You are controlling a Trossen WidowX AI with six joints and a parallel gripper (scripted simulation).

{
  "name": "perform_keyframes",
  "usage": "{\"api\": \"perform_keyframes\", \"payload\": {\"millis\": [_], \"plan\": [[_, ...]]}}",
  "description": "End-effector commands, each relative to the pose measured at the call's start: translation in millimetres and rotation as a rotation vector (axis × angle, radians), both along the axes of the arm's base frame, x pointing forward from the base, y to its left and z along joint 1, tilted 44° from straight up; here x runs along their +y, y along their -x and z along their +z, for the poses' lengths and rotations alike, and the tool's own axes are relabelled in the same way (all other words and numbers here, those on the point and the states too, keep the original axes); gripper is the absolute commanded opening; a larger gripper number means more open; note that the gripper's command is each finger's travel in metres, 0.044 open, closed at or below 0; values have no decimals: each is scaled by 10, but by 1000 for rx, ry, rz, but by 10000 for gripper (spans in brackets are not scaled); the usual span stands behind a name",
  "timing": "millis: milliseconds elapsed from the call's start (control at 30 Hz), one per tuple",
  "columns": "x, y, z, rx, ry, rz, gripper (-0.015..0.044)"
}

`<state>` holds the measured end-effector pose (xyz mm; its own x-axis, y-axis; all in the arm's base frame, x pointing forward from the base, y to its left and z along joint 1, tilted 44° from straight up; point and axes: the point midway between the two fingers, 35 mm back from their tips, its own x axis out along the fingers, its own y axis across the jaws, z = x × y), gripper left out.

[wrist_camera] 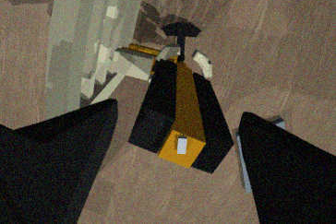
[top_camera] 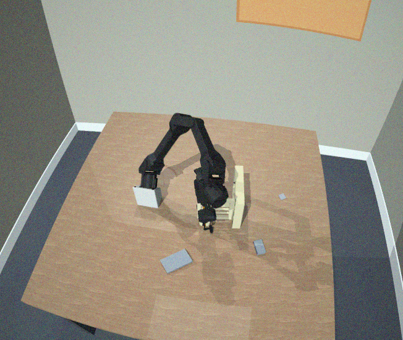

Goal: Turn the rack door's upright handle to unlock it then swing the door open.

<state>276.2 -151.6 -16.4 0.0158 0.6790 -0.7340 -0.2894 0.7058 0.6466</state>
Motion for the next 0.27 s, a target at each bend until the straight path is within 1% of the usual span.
{"api": "perform_keyframes", "payload": {"millis": [0, 233], "plan": [[-49, 3, 35, -1, 3, 2, 295], [-117, 3, 105, -1, 4, 2, 295]]}}
